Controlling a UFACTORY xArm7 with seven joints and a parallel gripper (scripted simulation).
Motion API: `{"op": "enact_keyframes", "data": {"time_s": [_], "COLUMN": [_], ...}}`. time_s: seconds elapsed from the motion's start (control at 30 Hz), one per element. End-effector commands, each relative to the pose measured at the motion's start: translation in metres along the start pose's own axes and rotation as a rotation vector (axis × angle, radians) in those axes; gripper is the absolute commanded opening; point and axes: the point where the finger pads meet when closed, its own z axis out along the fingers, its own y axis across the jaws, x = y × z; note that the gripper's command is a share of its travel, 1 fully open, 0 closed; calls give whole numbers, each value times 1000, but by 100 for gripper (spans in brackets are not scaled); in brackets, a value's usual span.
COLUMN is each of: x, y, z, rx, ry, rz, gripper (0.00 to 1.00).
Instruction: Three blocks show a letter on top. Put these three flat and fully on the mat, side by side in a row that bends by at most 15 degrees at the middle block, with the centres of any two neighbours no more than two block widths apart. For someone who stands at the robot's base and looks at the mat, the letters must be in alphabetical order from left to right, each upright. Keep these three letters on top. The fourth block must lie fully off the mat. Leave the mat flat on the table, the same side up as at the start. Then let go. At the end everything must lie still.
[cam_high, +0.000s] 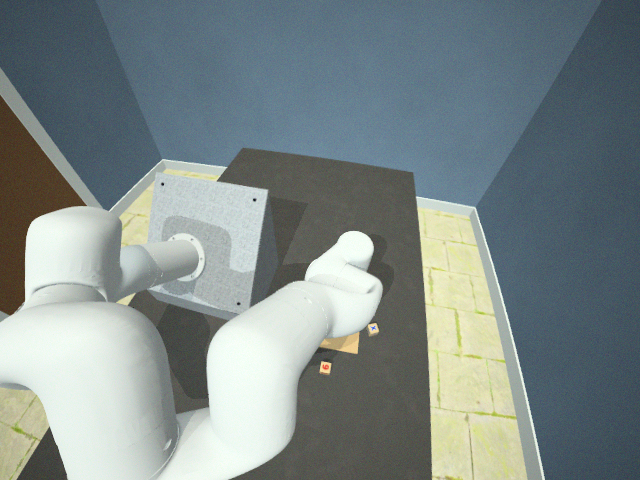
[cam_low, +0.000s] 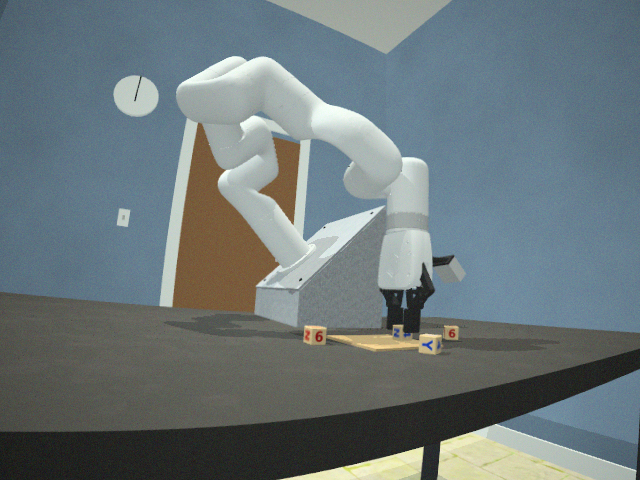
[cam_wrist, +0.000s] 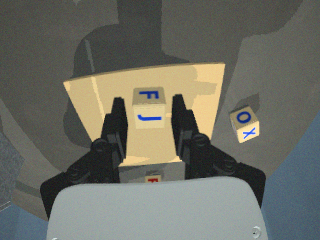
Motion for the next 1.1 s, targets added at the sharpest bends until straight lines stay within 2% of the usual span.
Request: {"op": "enact_keyframes", "data": {"time_s": [0.0, 0.23, 0.6, 0.63, 1.07], "x": [1, 1, 1, 1, 1], "y": [1, 1, 1, 1, 1], "z": [-28, -63, -78, -78, -78], "rx": [-5, -5, -5, -5, -5], "ry": [3, 3, 3, 3, 3], "rz": [0, 0, 0, 0, 0], "gripper": [42, 42, 42, 100, 100]}}
